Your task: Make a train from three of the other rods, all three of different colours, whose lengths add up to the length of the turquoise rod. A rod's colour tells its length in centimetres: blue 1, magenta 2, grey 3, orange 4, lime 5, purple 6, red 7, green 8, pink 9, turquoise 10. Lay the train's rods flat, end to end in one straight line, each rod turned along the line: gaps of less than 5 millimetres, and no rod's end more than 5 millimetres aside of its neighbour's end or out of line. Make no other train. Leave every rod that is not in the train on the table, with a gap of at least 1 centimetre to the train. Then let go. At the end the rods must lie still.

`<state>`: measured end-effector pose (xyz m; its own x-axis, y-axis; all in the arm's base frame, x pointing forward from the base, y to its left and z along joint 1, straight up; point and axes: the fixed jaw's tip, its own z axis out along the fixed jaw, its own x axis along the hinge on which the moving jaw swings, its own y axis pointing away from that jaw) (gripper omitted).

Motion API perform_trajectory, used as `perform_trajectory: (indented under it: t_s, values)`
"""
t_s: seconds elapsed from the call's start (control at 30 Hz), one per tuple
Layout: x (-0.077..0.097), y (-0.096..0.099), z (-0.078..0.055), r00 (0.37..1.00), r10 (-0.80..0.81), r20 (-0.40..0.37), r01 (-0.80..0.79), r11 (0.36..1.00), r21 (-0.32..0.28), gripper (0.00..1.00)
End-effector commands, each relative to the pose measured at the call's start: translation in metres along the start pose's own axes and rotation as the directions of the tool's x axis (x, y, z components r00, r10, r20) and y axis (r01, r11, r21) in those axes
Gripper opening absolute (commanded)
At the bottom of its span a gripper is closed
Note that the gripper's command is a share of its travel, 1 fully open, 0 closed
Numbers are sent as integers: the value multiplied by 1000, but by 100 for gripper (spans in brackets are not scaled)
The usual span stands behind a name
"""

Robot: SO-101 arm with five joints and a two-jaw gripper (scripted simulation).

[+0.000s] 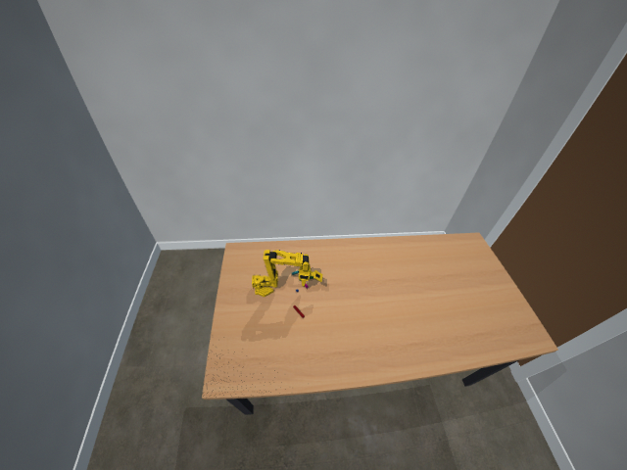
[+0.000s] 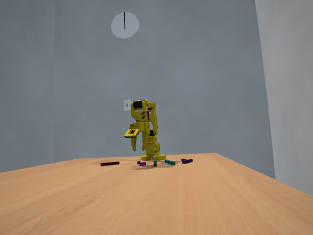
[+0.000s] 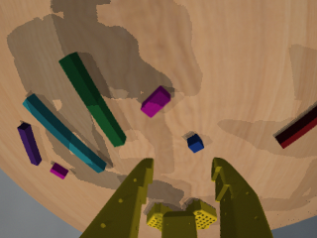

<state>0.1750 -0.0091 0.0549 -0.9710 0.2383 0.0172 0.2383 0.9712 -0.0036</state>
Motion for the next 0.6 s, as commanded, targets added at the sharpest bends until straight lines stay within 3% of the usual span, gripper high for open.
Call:
perform_trajectory:
  t_s: [0.0, 0.37, 0.57]
  values:
    - [-9, 3, -11, 995, 76, 69, -75, 997, -17, 18]
    - [-15, 7, -11, 919, 390, 60, -388, 921, -39, 18]
    - [-17, 8, -11, 879, 473, 56, -471, 881, -45, 18]
